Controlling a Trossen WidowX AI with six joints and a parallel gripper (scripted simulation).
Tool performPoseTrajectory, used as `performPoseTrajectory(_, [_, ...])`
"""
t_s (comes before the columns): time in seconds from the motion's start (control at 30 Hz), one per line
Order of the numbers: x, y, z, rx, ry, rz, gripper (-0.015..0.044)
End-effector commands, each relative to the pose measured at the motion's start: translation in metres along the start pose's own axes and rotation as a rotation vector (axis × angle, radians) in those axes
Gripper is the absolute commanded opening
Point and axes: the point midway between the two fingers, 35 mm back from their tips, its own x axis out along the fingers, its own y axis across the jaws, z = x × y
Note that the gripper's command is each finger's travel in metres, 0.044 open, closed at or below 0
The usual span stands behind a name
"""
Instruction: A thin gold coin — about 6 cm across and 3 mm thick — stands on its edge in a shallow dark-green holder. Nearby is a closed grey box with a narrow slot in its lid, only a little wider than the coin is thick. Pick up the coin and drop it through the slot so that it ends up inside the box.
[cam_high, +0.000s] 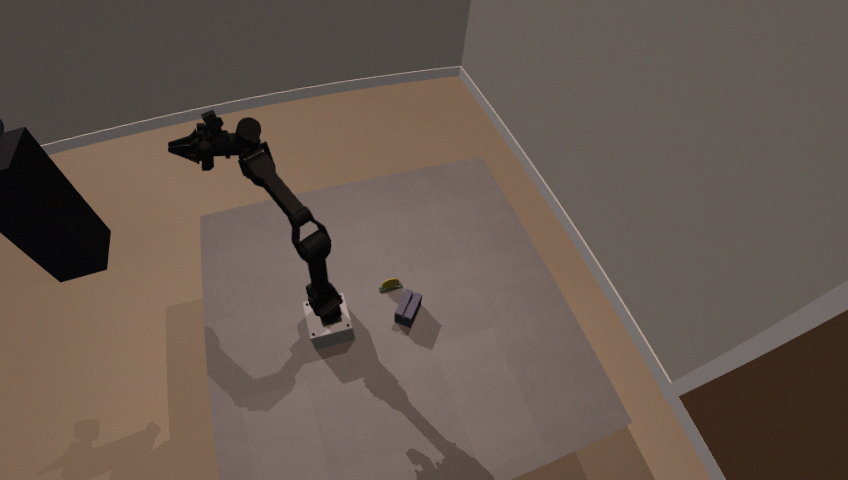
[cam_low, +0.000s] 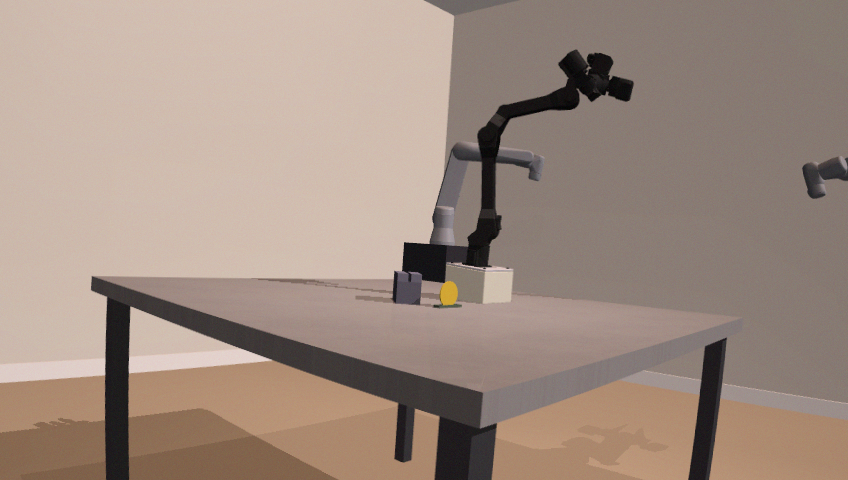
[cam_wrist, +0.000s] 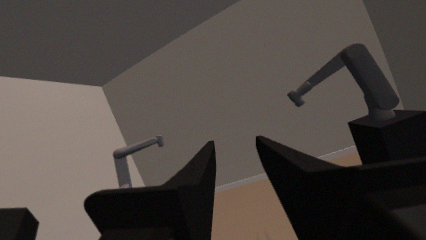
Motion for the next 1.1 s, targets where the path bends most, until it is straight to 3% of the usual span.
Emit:
performPoseTrajectory(0.0, [-0.024,-0.041,-0.003,0.052,-0.028,-0.152,0.0161])
performPoseTrajectory(0.27, [-0.113,-0.128,-0.01,0.147,-0.128,-0.558,0.0161])
performPoseTrajectory(0.57, [-0.251,-0.192,-0.04,0.286,-0.231,-1.031,0.0161])
performPoseTrajectory(0.8, [-0.369,-0.202,-0.081,0.429,-0.303,-1.394,0.0161])
performPoseTrajectory(1.07, [-0.492,-0.166,-0.144,0.637,-0.378,-1.782,0.0161])
